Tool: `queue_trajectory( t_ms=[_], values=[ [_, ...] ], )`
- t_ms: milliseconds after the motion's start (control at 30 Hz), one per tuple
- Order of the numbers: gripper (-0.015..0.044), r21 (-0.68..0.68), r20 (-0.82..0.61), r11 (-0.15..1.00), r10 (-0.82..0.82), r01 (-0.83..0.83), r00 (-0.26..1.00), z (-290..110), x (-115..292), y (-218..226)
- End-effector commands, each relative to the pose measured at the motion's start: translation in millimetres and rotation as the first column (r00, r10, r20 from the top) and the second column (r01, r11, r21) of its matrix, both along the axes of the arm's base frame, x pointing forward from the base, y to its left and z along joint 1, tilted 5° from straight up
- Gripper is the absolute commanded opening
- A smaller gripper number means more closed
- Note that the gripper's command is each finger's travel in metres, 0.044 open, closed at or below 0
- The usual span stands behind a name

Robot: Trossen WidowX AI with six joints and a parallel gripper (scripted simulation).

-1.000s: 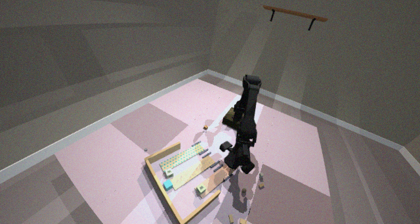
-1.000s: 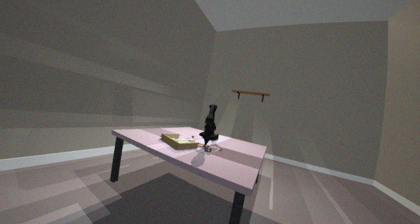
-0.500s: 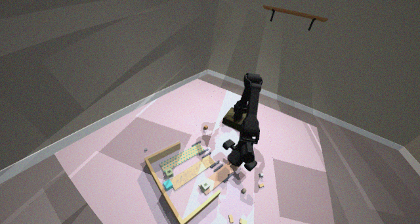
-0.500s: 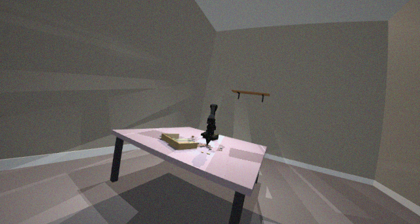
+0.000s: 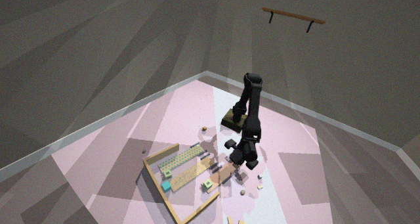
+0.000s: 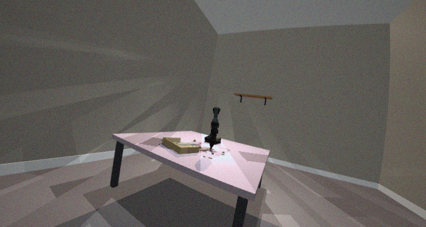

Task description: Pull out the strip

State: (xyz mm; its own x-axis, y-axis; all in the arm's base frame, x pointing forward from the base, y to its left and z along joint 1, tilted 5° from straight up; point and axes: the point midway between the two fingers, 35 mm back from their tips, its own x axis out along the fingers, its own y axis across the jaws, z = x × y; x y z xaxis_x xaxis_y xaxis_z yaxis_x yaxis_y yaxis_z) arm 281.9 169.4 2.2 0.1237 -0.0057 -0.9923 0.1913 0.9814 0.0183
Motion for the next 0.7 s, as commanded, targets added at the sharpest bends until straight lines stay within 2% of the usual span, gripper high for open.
queue_trajectory(
  t_ms=[0, 667],
  values=[
    [0.0, -0.006, -0.024, 1.0, 0.004, -0.005, 1.0, -5.5, -12.8, 0.2],
    [0.0, -0.006, -0.026, 1.0, 0.004, -0.005, 1.0, -8.8, -41.6, 5.7]
  ],
)
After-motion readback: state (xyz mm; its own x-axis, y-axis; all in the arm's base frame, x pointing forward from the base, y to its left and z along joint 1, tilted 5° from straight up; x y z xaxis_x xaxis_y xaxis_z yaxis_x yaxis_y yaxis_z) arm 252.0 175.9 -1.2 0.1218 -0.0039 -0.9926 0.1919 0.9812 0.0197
